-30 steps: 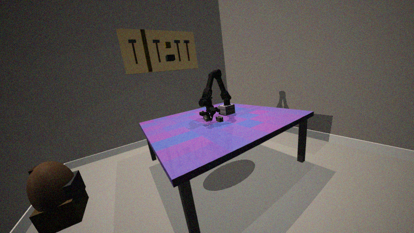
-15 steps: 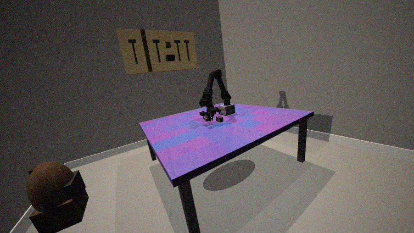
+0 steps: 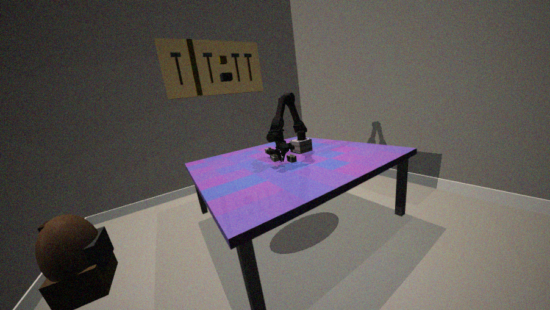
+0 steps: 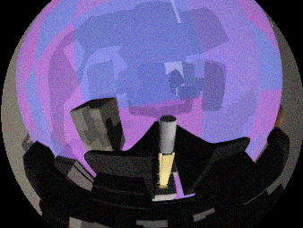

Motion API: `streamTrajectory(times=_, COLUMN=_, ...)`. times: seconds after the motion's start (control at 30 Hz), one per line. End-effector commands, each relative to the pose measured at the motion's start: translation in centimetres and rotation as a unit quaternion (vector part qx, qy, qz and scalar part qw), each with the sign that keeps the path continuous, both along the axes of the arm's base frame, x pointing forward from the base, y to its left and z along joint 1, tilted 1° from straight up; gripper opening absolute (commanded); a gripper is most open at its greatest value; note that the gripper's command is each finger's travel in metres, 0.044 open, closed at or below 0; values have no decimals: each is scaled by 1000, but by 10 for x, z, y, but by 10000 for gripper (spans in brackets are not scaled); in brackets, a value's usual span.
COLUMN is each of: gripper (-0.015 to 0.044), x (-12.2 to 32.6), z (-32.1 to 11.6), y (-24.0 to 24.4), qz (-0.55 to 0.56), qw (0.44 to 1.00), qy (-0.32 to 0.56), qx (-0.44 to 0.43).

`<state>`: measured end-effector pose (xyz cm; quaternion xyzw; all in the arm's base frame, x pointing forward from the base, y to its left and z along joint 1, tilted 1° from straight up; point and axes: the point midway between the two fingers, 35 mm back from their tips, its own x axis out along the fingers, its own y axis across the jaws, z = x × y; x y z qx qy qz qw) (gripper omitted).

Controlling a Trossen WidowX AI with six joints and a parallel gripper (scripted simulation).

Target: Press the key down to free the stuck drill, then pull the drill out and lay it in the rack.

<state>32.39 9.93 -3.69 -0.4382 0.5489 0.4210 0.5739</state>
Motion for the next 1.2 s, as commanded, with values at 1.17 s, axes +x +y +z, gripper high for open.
streamTrajectory(times=1.17, gripper=0, x=8, z=5, y=35, qz=-1, qw=1000, qy=2, qx=0)
